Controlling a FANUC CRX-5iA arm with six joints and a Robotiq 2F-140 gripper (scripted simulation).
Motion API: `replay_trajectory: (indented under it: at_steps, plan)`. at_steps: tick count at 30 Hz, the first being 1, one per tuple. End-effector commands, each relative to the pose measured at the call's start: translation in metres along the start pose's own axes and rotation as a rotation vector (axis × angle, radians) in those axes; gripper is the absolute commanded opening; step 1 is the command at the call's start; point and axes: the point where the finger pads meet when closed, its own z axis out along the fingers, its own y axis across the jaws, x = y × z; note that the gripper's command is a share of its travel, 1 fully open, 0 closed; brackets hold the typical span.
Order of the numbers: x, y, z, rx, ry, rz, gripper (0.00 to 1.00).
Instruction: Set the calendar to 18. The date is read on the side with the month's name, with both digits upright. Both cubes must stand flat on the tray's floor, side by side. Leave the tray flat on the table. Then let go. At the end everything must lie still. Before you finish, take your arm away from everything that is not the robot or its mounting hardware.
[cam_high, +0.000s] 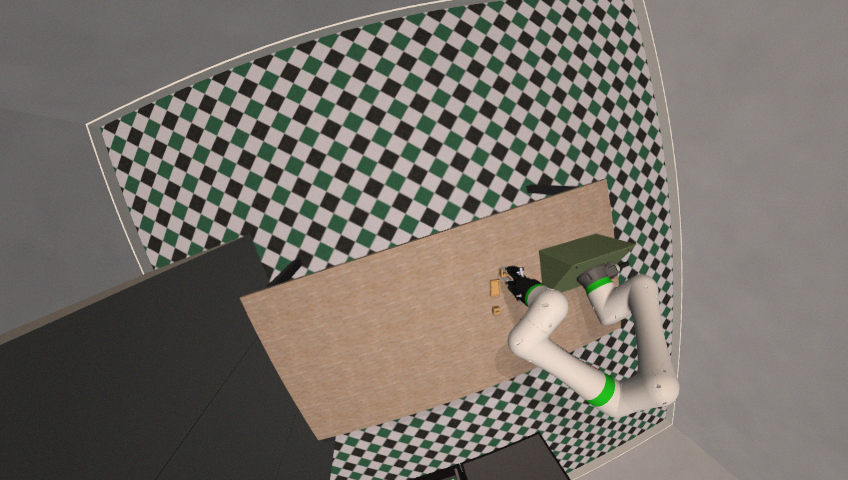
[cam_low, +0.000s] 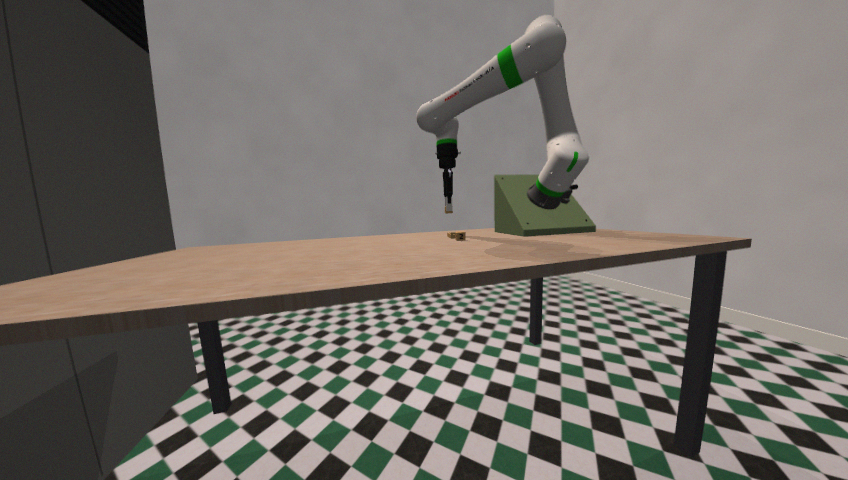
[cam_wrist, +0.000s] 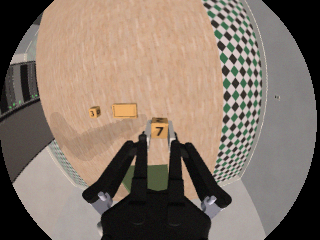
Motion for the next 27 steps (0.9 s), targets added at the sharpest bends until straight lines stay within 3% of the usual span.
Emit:
replay_trajectory:
  at_steps: [1, 18, 27]
  plan:
    - [0.0, 0.001, 0.0, 0.002, 0.001, -0.018, 0.17]
    - [0.0, 0.001, 0.002, 0.002, 0.001, -0.018, 0.17]
    - [0.0, 0.001, 0.028, 0.002, 0.001, -0.018, 0.17]
